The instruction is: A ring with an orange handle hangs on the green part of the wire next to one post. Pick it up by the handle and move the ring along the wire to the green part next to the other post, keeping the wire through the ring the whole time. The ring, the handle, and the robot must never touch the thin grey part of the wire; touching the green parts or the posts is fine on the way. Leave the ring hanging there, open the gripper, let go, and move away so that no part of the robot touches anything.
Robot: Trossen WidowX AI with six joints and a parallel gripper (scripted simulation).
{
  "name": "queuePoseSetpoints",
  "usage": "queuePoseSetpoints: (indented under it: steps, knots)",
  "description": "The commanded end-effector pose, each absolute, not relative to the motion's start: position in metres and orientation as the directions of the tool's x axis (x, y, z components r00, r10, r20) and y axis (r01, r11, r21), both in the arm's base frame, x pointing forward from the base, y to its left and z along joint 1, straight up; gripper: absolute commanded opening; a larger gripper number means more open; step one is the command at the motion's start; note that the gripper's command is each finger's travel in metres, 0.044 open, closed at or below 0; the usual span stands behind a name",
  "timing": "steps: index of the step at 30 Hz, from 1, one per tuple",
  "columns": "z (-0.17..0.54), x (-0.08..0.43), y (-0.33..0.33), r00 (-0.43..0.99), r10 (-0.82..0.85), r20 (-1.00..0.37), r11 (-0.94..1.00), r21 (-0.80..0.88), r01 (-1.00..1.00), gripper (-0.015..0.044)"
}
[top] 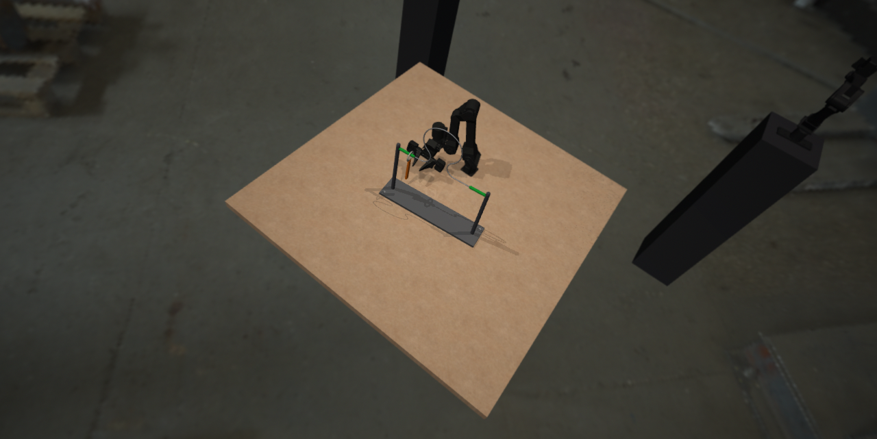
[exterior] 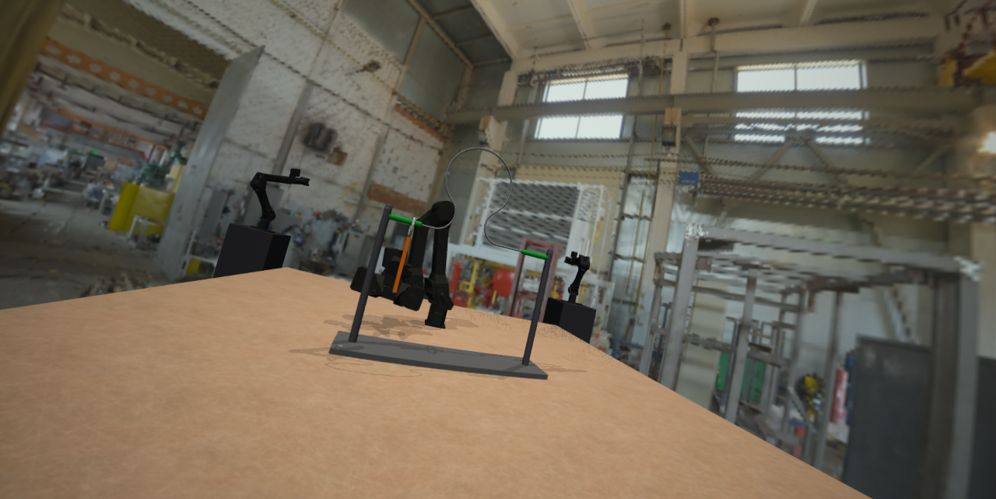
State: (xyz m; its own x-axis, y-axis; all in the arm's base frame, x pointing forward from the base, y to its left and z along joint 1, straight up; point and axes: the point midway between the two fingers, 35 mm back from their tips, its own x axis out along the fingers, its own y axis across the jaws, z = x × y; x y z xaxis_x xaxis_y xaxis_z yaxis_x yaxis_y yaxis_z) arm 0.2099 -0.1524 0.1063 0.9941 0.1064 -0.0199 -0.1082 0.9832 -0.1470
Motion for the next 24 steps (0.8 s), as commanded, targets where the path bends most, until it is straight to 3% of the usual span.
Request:
queuePoseSetpoints:
  steps: [1, 14, 24]
  knots:
    - [0.103, 0.207, -0.148, 0.994, 0.110, -0.022, 0.981, -0.158, -0.112, 0.0160]
    - [0.151, 0.255, -0.142, 0.993, 0.120, 0.006, 0.993, -0.025, -0.119, 0.0160]
    - [0.154, 0.261, -0.144, 0.993, 0.120, 0.009, 0.993, -0.018, -0.120, 0.0160]
